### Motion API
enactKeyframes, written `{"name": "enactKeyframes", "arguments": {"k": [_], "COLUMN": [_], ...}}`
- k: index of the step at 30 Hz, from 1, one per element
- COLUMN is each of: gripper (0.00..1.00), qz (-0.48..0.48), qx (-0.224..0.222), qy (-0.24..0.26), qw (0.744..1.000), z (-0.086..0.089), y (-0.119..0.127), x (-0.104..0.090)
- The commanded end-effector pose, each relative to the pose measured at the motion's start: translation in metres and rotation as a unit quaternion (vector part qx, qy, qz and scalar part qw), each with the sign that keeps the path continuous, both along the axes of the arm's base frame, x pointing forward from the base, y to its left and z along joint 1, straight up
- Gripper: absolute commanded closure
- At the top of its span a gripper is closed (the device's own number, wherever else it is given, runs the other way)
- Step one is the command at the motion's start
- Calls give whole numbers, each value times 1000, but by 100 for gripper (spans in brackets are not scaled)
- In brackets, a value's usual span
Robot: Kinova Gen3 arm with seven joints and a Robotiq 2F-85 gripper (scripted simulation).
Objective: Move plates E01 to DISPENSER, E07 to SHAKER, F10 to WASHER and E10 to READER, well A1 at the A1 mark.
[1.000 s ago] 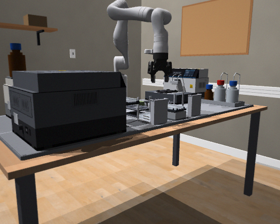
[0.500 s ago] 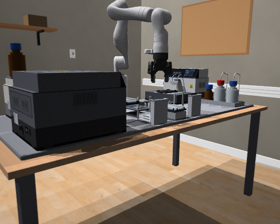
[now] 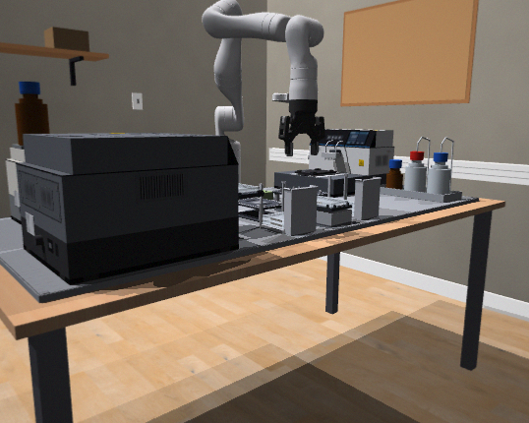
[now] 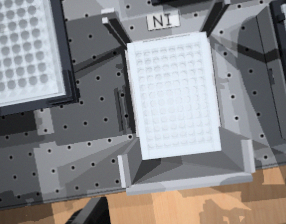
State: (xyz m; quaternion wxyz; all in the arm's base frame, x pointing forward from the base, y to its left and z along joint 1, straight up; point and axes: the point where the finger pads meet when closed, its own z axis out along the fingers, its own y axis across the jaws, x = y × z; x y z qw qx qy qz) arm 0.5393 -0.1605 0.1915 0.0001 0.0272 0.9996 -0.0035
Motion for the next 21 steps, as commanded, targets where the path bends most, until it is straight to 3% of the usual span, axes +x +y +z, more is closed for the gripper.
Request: {"name": "enactKeyframes", "arguments": {"k": [1,17,21], "gripper": [0,0,0], "qz": [0,0,0], "qx": [0,0,0], "qy": [-1,-1,-1], "qw": [1000,1000,1000], "z": [1,1,1], "y": [0,3,3], "x": [-5,-55,-55]}}
